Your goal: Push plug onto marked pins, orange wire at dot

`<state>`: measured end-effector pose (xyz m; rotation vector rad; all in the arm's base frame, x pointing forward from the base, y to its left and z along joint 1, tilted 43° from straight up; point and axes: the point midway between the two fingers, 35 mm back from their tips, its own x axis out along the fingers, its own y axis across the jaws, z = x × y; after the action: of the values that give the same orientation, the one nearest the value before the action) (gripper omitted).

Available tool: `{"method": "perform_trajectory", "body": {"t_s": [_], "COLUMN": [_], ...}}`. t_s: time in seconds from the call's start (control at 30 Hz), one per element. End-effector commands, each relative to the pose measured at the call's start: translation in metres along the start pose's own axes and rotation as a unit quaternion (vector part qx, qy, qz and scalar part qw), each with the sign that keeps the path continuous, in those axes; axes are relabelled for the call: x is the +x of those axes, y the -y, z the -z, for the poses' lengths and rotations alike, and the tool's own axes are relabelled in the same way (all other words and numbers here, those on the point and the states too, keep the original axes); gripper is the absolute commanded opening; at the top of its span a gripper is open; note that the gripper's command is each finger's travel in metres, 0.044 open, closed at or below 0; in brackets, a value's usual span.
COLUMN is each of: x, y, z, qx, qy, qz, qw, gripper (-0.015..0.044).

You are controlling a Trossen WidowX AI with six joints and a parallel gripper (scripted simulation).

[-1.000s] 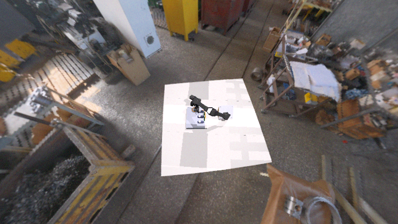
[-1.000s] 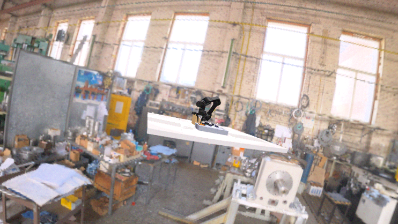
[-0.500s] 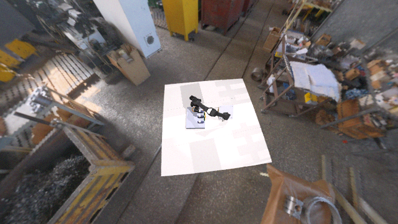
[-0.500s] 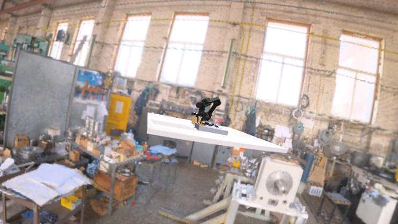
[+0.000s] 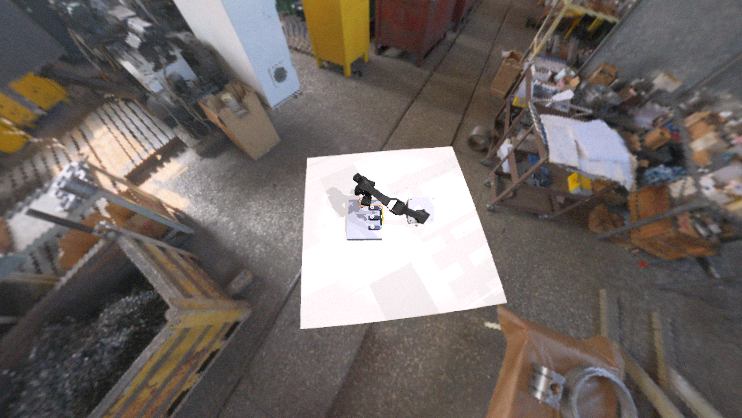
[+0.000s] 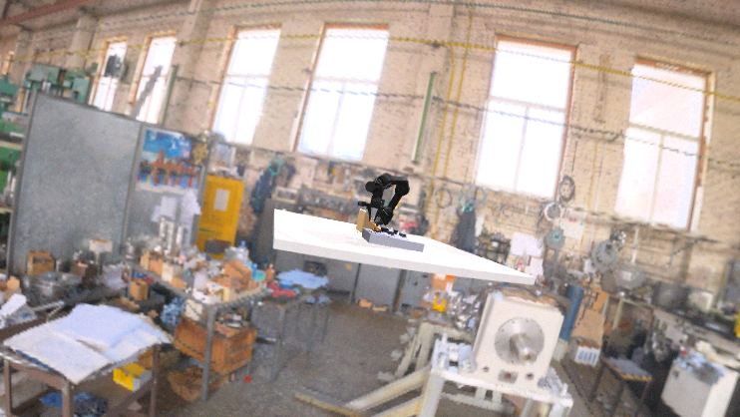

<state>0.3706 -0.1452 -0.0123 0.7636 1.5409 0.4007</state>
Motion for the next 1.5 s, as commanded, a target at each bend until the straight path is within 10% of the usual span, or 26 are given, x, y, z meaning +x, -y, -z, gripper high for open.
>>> {"method": "perform_trajectory", "body": {"t_s": [0.0, 0.73, 1.47], "x": [-0.011, -0.024, -0.029], "y": [0.001, -0.023, -0.049], "z": [0.001, 0.039, 0.087], "qx": [-0.002, 0.33, 0.659], "qy": [0.001, 0.0, -0.001], "qz": [0.001, 0.001, 0.001], "qw": [1.0, 0.944, 0.752], "gripper": [0.0, 0.0, 0.0]}}
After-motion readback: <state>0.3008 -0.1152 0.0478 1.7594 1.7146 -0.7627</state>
